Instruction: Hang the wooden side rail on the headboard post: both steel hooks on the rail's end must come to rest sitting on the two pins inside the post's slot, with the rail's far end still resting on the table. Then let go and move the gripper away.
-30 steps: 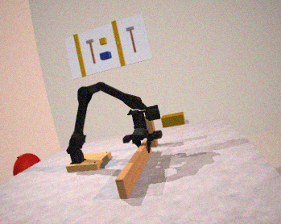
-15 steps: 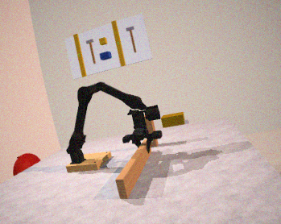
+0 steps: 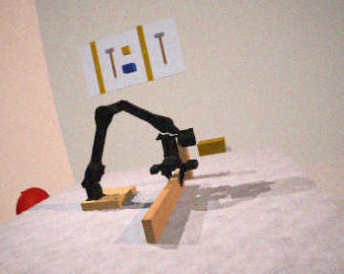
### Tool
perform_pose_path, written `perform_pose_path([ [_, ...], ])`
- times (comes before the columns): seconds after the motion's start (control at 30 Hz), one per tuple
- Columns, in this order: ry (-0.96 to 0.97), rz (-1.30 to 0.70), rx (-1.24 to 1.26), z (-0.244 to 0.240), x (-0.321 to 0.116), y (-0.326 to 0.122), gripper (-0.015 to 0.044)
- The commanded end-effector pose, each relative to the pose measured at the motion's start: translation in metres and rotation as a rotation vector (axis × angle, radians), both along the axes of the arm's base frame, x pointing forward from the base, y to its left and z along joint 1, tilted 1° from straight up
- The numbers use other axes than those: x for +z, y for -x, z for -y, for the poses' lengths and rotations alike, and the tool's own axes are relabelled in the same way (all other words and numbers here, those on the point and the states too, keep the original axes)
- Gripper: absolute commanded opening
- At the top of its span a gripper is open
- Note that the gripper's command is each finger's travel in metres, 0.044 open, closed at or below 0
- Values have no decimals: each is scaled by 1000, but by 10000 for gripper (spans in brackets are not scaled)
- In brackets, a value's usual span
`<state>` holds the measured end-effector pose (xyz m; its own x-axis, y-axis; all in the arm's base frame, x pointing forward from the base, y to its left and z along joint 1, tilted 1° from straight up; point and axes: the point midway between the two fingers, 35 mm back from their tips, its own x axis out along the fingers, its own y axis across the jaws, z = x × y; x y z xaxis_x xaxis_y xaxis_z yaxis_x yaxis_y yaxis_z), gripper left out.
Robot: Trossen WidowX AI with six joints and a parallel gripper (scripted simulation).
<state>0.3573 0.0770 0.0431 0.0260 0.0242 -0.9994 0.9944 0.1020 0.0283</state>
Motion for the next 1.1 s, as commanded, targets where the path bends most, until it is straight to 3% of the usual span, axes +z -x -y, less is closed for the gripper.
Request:
perform_pose_path([
  [0.0, -2, 22, 5, 0, 8, -3, 0],
  [1.07, -2, 22, 5, 0, 13, -3, 0],
])
